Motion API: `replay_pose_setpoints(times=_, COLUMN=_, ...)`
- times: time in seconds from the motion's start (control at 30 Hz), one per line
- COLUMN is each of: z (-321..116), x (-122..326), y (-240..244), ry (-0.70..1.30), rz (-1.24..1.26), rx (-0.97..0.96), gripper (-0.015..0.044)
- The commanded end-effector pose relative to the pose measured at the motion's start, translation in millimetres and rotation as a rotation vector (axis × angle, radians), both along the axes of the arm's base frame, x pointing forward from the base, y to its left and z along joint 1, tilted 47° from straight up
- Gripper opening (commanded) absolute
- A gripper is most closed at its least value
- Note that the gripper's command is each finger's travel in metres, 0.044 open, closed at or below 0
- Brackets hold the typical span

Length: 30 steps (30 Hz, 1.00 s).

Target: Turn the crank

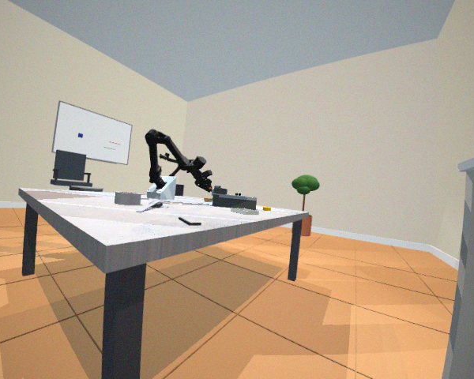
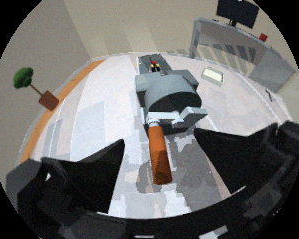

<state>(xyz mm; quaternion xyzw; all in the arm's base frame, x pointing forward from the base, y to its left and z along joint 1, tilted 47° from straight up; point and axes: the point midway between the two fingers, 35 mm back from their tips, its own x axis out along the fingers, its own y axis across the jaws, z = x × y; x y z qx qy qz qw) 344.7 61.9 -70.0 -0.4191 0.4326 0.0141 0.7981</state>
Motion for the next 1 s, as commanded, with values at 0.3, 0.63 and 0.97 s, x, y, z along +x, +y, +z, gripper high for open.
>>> replay_pose_setpoints(times=0.3, z=-5.6, x=-4.8, y=-2.4, ry=0.019, rz=0.006, rx=-0.006, gripper=0.0204)
replay_pose_setpoints(times=0.63, z=-5.6, x=-4.8, y=-2.4, ry=0.019, rz=0.006, rx=-0.006, gripper=0.0000)
replay_pose_setpoints(times=0.97, z=-6.1, x=-3.7, y=-1.4, ry=0.019, rz=0.006, rx=-0.006, gripper=0.0000)
